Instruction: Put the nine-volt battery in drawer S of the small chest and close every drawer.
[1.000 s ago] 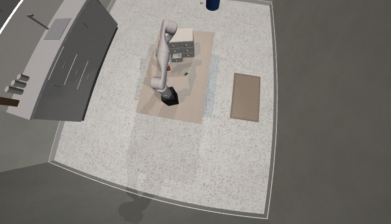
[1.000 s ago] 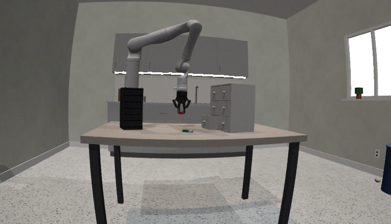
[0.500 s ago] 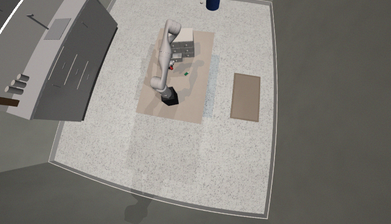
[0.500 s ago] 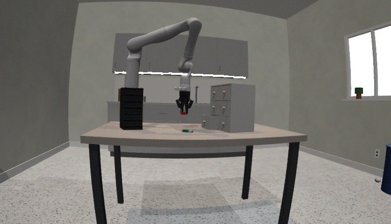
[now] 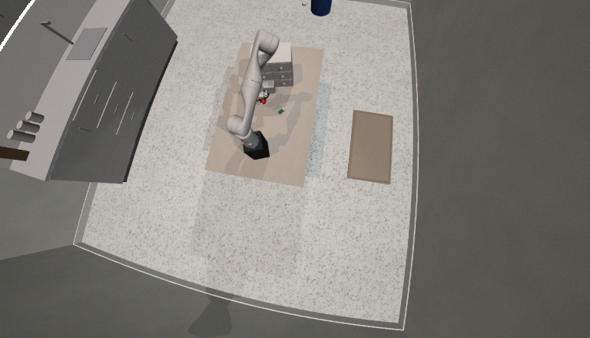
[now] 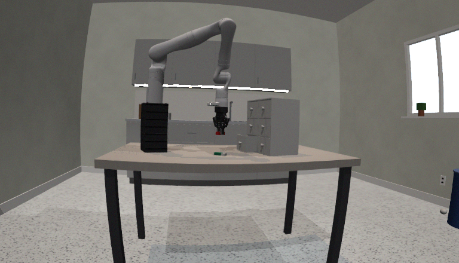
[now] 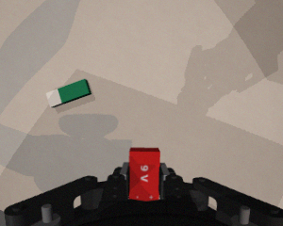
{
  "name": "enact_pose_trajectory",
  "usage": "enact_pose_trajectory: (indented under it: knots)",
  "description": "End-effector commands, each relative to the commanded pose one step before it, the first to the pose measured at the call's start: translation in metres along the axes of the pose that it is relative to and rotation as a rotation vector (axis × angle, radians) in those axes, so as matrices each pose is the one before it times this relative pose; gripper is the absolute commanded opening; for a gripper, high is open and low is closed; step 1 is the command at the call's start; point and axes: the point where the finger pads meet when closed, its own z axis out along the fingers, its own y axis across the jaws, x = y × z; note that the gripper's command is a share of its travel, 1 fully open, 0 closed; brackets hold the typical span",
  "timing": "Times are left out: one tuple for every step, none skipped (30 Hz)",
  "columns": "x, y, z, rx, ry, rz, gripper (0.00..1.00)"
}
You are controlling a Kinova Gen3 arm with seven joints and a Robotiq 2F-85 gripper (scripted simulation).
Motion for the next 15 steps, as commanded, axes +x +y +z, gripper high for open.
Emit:
enact_pose_trajectory:
  knots:
    - [-0.0004, -0.01271, -0.00117, 0.0044, -0.00561, 0.06683, 0.23]
    - [-0.00004, -0.0028, 0.0, 0.0, 0.0, 0.0251, 0.23]
    - [-0.00011, -0.00269, 0.0, 0.0, 0.00001, 0.02413, 0.23]
    - [-0.00016, -0.00255, 0.0, 0.0, -0.00001, 0.0229, 0.23]
    - [-0.00021, -0.00242, 0.0, 0.0, 0.00001, 0.02182, 0.23]
    - [-0.00024, -0.00227, 0.0, -0.00001, -0.00001, 0.02045, 0.23]
    - [-0.00028, -0.00213, 0.0, 0.0, 0.00001, 0.01926, 0.23]
    - [-0.00029, -0.00197, 0.0, 0.0, 0.0, 0.01787, 0.23]
    - [-0.0003, -0.00181, 0.0, -0.00001, -0.00001, 0.01644, 0.23]
    - [0.0, 0.0, 0.0, 0.0, 0.0, 0.0, 0.23]
    - [0.0, 0.0, 0.0, 0.0, 0.0, 0.0, 0.23]
    - [-0.00031, -0.00166, 0.0, 0.00001, 0.00001, 0.01518, 0.23]
    - [-0.0003, -0.0015, 0.0, 0.0, 0.0, 0.01372, 0.23]
    - [-0.00028, -0.00134, 0.0, 0.0, 0.0, 0.01227, 0.23]
    - [-0.00027, -0.00119, 0.0, 0.0, 0.0, 0.01091, 0.23]
